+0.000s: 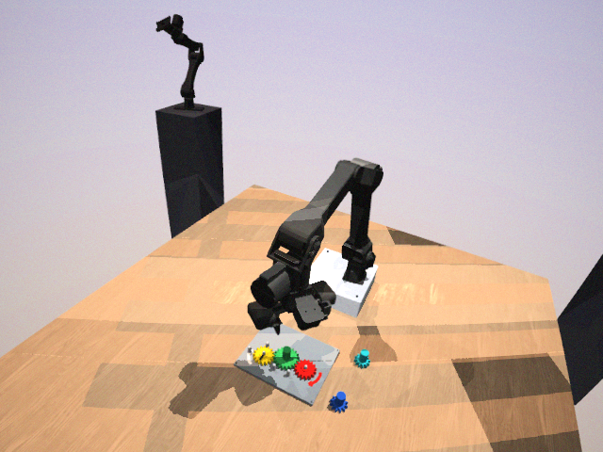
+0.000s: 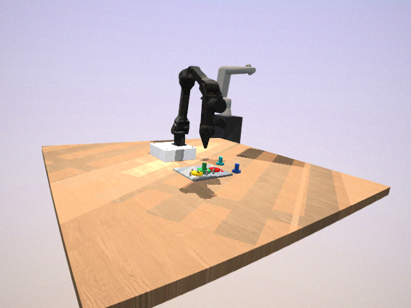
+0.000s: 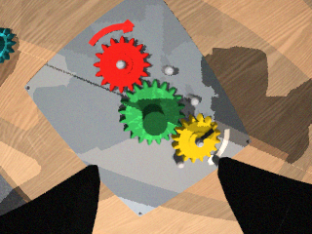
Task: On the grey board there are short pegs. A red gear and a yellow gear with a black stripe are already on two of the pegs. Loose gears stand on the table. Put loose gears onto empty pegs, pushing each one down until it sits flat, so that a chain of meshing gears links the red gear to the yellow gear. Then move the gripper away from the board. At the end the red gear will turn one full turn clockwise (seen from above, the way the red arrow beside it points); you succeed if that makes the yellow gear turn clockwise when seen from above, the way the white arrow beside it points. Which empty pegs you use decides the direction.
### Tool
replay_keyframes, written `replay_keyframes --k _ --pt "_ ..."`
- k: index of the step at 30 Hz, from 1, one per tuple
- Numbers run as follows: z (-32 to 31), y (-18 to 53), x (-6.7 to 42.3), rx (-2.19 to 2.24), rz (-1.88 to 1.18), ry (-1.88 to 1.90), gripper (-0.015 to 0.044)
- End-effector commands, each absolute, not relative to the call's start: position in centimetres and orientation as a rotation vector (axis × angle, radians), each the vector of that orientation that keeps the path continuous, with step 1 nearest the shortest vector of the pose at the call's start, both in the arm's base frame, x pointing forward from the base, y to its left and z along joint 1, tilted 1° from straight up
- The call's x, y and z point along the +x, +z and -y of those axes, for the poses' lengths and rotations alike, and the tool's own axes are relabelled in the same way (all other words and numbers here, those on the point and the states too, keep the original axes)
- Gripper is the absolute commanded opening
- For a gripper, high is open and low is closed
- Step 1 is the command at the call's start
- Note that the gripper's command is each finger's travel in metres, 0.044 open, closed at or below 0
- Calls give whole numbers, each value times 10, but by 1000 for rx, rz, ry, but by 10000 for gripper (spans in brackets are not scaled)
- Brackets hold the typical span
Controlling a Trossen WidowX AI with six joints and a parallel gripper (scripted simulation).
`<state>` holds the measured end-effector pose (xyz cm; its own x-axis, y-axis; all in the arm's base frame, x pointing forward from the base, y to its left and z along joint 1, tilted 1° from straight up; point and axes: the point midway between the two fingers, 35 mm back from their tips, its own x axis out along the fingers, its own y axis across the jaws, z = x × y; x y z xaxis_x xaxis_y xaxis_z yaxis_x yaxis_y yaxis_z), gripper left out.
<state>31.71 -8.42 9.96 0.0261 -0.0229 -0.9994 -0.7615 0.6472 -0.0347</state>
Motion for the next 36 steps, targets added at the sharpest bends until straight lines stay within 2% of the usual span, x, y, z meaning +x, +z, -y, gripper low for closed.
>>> replay_keyframes --k 1,3,36 --pt "84 110 316 -701 -1447 646 403" --pt "84 110 316 -701 -1447 646 440" --pt "84 110 316 -701 -1447 646 440"
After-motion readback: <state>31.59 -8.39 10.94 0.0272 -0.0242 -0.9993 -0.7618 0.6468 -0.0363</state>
